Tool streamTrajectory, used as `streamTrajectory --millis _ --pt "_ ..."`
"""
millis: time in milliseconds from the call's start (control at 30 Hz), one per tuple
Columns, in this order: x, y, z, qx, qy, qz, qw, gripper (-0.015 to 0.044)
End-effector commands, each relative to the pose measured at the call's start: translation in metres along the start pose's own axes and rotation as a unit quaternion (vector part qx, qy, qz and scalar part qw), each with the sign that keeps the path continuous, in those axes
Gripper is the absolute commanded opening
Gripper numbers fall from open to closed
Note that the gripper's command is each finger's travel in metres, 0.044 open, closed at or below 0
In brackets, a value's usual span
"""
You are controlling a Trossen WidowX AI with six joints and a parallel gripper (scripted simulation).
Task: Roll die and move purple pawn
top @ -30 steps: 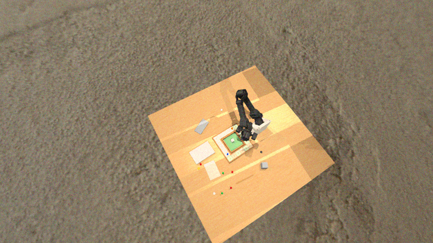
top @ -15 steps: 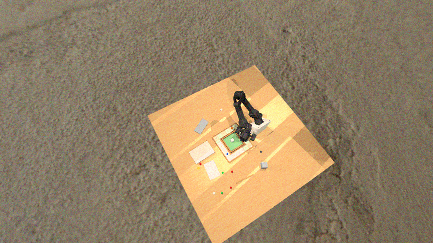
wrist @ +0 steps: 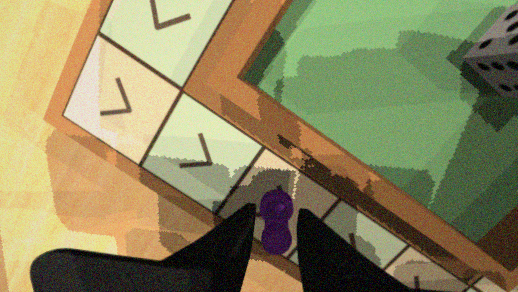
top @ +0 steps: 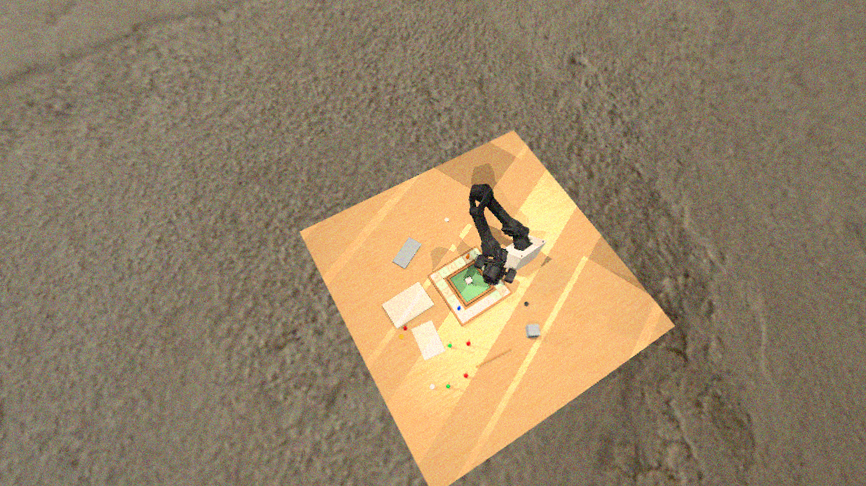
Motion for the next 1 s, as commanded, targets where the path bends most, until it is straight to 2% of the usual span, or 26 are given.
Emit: streamTrajectory --millis 0,100,233,333,467,733,967 --pt "0.0 0.0 0.0 0.0 0.002 0.0 1.0 0.0184" --pt "0.001 -0.002 0.0 0.001 0.002 0.0 1.0 0.0263" --pt "0.002 -0.042 0.001 0.001 -0.001 0.0 1.0 0.0368" --pt "0.001 -0.051 0.0 0.0 -0.001 0.0 1.0 0.044" --pt "0.002 -0.057 -0.001 0.001 0.021 0.0 1.0 0.044" --pt "-0.001 -0.133 -0.023 0.001 0.272 0.001 0.962 0.044" --pt "0.0 -0.125 -0.021 0.0 0.247 -0.001 0.969 0.044"
Point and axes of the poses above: the point midway between the two fingers, 35 mm back from their tips, its own y axis out along the fingers, its own z axis across the jaws, x = y × z, the point moved 9 cm from there along -y, back along the fingers, and after that the axes turned 3 degrees about y, right-handed, at the moved point
